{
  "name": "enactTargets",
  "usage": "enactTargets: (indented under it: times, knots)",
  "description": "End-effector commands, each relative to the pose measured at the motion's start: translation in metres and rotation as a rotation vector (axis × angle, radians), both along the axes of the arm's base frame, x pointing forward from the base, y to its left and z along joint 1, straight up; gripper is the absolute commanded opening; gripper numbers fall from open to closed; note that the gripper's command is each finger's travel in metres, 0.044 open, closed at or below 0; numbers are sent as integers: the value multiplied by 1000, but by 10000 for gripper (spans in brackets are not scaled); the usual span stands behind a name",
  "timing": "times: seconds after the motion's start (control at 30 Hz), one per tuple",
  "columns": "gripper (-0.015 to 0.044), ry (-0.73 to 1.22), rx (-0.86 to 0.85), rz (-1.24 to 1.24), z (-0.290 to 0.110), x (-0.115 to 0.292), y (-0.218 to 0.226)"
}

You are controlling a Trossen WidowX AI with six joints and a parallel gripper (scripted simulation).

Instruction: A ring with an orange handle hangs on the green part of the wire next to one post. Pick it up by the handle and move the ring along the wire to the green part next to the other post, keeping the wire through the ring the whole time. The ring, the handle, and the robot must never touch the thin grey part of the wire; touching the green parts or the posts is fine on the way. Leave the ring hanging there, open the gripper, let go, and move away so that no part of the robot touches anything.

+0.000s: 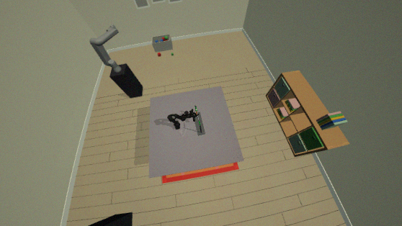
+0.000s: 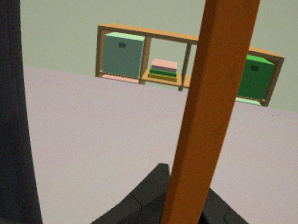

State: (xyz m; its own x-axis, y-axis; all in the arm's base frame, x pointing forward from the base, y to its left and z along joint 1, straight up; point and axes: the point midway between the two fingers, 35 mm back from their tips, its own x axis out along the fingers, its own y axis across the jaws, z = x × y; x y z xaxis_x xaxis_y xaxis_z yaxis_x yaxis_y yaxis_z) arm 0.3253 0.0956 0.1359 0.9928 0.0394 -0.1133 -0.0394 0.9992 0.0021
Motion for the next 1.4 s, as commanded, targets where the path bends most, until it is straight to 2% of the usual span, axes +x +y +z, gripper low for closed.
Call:
enactTargets:
  times: [0.0, 0.27, 0.67, 1.37]
  knots:
    - [-150, -1, 5, -4, 0, 0, -1]
    - [-150, -1, 5, -4, 0, 0, -1]
    - [160, 0, 0, 0, 0, -1, 0]
    - [160, 3, 5, -4, 5, -47, -2]
